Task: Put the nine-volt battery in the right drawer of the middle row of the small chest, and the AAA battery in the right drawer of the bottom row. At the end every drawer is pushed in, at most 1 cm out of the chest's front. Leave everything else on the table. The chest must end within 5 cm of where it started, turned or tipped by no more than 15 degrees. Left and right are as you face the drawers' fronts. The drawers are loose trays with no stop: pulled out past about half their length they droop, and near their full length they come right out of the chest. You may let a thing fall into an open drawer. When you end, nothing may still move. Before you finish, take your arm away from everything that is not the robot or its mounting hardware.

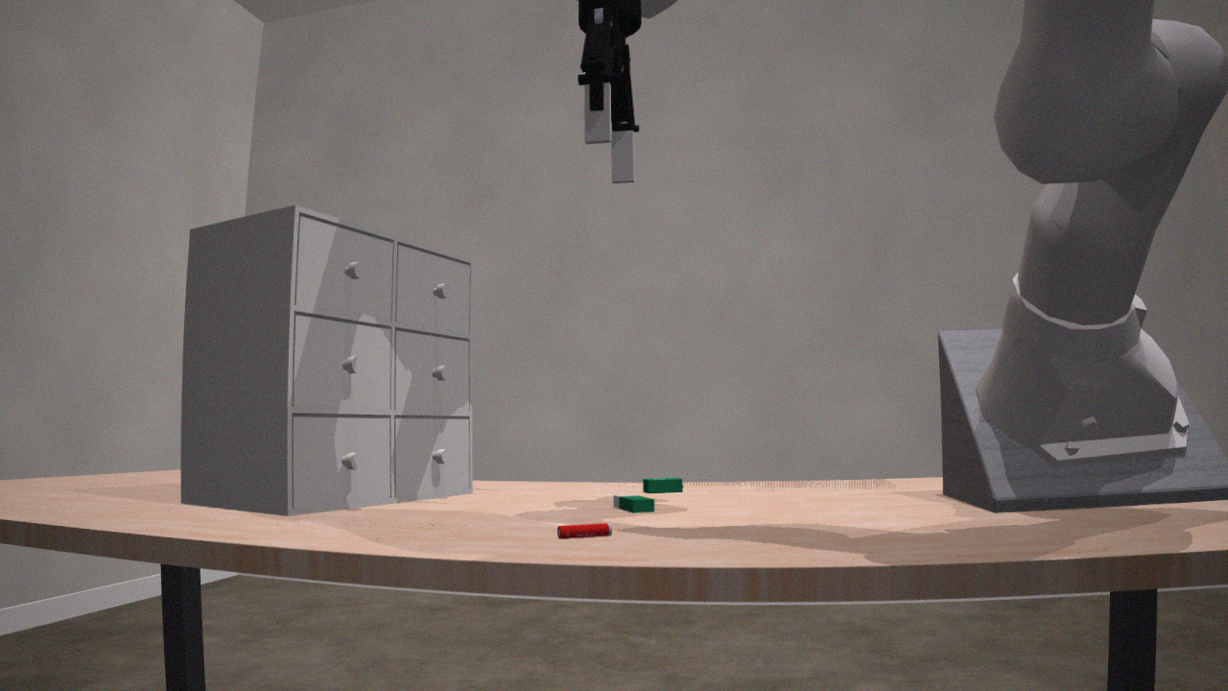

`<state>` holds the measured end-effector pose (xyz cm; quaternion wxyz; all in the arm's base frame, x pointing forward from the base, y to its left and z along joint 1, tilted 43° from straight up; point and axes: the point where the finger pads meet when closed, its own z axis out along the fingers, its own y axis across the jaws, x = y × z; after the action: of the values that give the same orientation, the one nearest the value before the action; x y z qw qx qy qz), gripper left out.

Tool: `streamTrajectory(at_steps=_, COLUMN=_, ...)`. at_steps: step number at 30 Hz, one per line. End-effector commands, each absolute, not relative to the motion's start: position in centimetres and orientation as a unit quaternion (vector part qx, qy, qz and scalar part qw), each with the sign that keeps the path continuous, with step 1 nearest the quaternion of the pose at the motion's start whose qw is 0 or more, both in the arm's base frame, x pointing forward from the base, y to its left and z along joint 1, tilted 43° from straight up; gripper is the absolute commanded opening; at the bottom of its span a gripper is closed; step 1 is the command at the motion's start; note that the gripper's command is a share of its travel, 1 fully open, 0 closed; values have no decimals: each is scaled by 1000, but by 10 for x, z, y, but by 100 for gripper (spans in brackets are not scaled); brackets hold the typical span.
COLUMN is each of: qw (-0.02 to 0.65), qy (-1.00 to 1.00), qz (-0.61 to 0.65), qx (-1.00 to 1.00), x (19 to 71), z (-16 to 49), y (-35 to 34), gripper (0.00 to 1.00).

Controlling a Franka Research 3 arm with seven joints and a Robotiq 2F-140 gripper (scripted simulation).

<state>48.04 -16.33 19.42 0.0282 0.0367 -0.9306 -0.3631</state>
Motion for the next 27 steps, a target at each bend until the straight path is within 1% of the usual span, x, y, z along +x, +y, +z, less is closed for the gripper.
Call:
streamTrajectory(at_steps=1, qw=30, qy=-930, qz=-366, qx=33, x=480, z=194, y=-161, gripper=100)
streamTrajectory(at_steps=11, qw=23, qy=-930, qz=-364, qx=49, x=480, z=193, y=-163, gripper=100)
streamTrajectory(at_steps=16, qw=-17, qy=-918, qz=-365, qx=154, x=481, z=186, y=-158, gripper=100)
streamTrajectory(at_steps=18, qw=-17, qy=-918, qz=-365, qx=154, x=481, z=186, y=-158, gripper=100)
streamTrajectory(at_steps=19, qw=-32, qy=-911, qz=-364, qx=189, x=481, z=183, y=-156, gripper=100)
streamTrajectory(at_steps=22, qw=-32, qy=-911, qz=-364, qx=189, x=481, z=183, y=-156, gripper=100)
streamTrajectory(at_steps=23, qw=-48, qy=-902, qz=-362, qx=230, x=480, z=180, y=-154, gripper=100)
streamTrajectory(at_steps=27, qw=-48, qy=-902, qz=-362, qx=230, x=480, z=180, y=-154, gripper=100)
